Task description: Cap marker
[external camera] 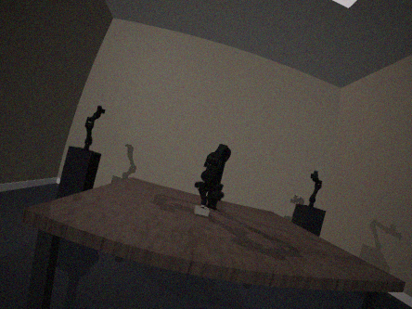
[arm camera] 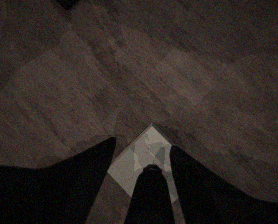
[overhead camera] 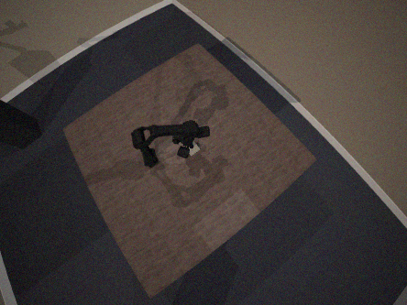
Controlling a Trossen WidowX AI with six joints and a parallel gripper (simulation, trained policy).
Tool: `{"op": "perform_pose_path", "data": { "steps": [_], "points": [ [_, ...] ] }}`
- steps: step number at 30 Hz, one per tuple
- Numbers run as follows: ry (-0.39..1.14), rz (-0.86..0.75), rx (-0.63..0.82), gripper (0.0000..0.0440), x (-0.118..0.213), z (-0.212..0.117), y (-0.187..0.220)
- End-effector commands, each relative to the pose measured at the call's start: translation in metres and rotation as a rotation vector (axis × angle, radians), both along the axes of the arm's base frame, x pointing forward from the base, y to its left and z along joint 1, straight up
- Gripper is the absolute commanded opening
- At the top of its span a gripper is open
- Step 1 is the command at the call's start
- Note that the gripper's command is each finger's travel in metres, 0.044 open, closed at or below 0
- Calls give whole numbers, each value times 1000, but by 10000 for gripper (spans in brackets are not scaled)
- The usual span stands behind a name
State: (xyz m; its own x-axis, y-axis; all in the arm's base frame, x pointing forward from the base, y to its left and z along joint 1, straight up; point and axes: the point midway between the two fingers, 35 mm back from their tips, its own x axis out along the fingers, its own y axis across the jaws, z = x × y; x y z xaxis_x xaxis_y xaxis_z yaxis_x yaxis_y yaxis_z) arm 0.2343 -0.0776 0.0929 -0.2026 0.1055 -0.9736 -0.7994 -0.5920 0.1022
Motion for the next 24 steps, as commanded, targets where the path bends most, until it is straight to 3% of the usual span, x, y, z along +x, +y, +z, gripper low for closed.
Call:
{"op": "perform_pose_path", "data": {
  "steps": [1, 5, 24],
  "points": [
    [-7, 10, 16, 333, -6, 2, 4],
    [-28, 17, 17, 437, -7, 4, 5],
    [-202, 43, -20, 440, 3, 54, -1]
  ]
}}
